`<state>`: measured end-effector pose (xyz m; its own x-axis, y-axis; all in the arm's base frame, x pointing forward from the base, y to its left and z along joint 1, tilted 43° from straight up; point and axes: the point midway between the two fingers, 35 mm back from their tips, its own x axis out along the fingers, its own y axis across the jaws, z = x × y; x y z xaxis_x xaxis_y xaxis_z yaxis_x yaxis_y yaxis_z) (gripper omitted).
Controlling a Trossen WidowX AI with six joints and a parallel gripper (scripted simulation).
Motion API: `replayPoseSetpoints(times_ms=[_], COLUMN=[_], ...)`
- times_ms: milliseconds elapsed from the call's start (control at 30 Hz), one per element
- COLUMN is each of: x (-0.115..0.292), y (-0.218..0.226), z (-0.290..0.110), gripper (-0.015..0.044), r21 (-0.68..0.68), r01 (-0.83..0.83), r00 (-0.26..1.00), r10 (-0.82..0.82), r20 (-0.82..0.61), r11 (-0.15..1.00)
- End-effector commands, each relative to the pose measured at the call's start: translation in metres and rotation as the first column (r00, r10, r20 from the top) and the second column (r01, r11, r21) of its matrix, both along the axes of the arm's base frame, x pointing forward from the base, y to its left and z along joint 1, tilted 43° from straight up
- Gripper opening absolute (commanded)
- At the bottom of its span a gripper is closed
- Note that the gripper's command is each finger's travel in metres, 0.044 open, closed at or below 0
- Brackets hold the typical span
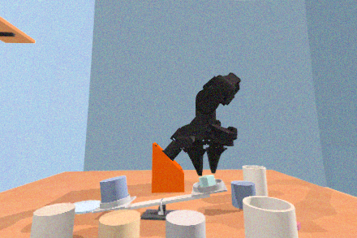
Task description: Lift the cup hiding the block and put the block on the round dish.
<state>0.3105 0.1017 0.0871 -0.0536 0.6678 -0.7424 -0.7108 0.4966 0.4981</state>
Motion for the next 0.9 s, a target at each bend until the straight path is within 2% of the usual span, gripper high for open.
replayPoseSetpoints(times_ms=[0, 433, 567, 800, 867], x=[-0.001, -0.003, -0.003, -0.003, -0.003], y=[0.005, 0.018, 0.018, 0.018, 0.017], z=[-0.005, -0.018, -0.018, -0.018, -0.018], gripper=[0.0260, 0.0260, 0.0155, 0.0108, 0.0056], r21=[0.006, 0.008, 0.008, 0.008, 0.008], r01=[0.003, 0.003, 0.003, 0.003, 0.003], r00=[1.000, 1.000, 1.000, 1.000, 1.000], r10=[-0.003, -0.003, -0.003, -0.003, -0.003], r20=[-0.005, -0.005, -0.005, -0.005, -0.005], r11=[1.000, 1.000, 1.000, 1.000, 1.000])
